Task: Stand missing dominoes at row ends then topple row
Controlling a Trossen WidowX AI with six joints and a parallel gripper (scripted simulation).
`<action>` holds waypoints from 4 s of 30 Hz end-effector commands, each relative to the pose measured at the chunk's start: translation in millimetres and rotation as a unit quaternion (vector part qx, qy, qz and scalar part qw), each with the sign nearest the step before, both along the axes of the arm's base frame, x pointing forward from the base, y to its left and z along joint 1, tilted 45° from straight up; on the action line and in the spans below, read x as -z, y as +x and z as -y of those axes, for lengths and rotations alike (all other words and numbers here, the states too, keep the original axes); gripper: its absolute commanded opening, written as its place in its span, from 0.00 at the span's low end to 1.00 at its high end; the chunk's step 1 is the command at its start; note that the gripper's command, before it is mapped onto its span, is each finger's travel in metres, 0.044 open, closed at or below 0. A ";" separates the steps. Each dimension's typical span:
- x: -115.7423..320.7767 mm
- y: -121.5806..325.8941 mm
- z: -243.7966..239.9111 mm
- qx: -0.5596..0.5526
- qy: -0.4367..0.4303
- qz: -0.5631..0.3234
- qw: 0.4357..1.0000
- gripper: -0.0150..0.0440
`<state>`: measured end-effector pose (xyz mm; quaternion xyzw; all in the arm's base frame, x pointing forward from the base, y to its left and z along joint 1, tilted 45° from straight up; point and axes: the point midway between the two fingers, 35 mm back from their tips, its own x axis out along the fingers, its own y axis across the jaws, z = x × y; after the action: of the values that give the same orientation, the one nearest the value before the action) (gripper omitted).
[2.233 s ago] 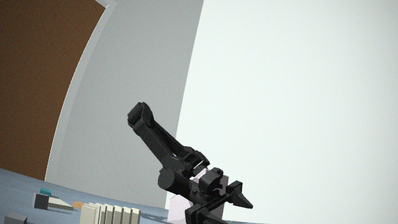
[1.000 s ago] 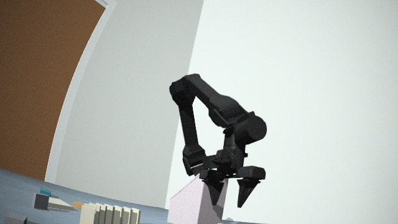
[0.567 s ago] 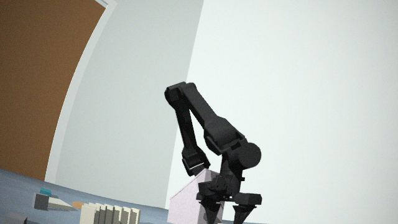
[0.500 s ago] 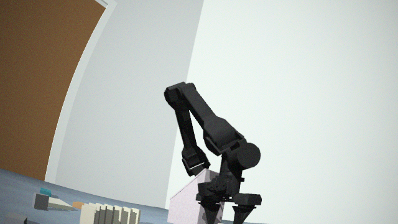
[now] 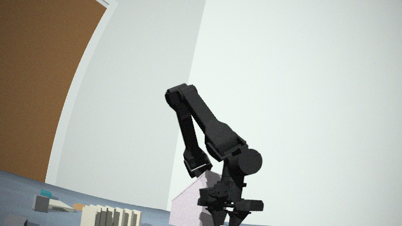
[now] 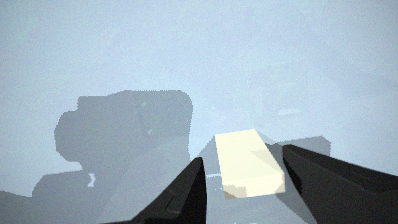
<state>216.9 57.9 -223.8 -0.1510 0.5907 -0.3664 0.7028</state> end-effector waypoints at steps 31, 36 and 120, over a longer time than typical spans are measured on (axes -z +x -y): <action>-127.0 22.2 -75.6 -0.043 0.009 -0.039 0.998 0.44; -187.7 62.7 -16.2 -0.125 0.005 -0.113 0.986 0.44; -238.3 75.1 50.8 -0.164 -0.010 -0.157 0.974 0.91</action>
<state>294.5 8.3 14.7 -0.3264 0.6577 -0.2071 0.6465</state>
